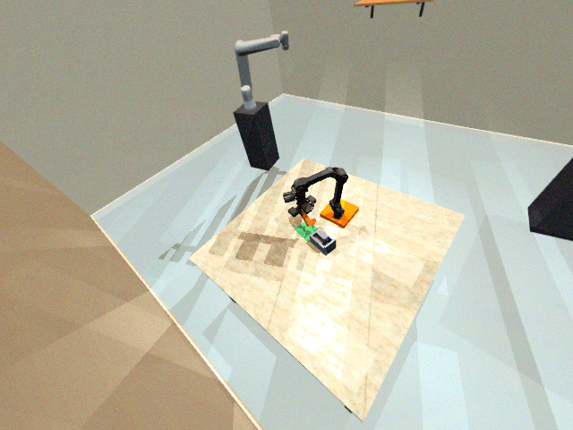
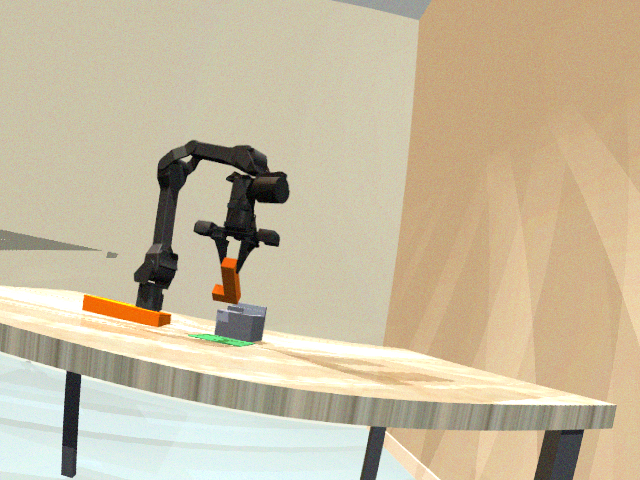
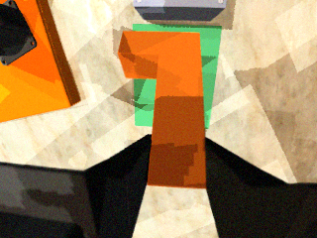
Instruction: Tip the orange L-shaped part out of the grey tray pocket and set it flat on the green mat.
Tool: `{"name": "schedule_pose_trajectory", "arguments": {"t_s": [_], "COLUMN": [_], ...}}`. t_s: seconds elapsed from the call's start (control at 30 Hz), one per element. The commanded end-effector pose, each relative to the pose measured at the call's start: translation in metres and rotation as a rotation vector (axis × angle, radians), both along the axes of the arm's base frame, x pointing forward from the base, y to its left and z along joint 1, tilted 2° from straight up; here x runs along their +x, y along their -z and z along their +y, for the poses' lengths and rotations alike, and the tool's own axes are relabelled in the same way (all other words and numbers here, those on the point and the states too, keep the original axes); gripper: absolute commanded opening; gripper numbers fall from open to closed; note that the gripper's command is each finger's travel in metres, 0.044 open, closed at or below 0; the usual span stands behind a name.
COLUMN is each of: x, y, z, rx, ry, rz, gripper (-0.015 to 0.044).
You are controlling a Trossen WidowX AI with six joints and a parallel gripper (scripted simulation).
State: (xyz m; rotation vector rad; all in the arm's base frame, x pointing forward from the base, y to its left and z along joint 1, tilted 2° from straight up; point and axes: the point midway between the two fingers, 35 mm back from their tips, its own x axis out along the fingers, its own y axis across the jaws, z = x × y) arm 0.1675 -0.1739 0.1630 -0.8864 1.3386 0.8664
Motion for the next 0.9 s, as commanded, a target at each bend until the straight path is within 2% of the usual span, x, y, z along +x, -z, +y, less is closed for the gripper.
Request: {"name": "schedule_pose_trajectory", "arguments": {"t_s": [0.0, 0.87], "x": [0.0, 0.002], "y": [0.002, 0.043], "z": [-0.002, -0.002], "rx": [-0.001, -0.001], "ry": [-0.006, -0.006], "rz": [-0.001, -0.001], "gripper": [0.0, 0.0]}}
